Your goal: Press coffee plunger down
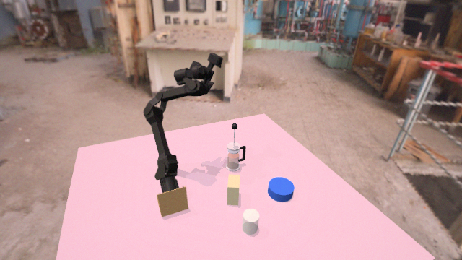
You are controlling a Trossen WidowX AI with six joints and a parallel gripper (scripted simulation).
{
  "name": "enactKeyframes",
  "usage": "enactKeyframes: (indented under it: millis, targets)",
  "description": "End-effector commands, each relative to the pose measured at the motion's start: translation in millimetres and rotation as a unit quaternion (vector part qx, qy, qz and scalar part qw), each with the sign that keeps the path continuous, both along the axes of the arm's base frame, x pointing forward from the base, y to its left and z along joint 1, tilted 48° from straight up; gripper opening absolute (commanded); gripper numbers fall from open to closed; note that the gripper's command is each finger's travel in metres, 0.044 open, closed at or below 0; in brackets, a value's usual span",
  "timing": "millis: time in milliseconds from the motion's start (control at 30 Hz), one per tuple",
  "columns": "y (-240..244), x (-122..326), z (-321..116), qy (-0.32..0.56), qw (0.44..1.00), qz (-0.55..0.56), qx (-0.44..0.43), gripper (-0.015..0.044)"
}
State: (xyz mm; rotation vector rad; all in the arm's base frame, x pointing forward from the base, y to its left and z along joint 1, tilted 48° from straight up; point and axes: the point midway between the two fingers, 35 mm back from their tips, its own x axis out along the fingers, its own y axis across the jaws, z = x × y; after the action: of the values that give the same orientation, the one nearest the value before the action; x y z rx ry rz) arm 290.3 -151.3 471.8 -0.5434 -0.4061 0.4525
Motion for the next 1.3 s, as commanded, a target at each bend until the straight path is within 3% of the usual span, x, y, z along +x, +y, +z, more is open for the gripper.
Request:
enactKeyframes:
  millis: [0,200,400,1033,1267]
  targets:
    - [-1.3,0.8,-1.1,0.004,1.0,-0.001,0.005,0.0426]
    - [-28.4,17.0,-37.4,0.114,0.985,-0.013,0.127,0.044]
    - [-44.0,22.4,-106.1,0.257,0.922,-0.015,0.289,0.044]
    - [-18.8,-0.8,-198.5,0.418,0.765,0.01,0.49,0.044]
    - [-11.0,-3.3,-208.3,0.425,0.757,0.011,0.496,0.044]
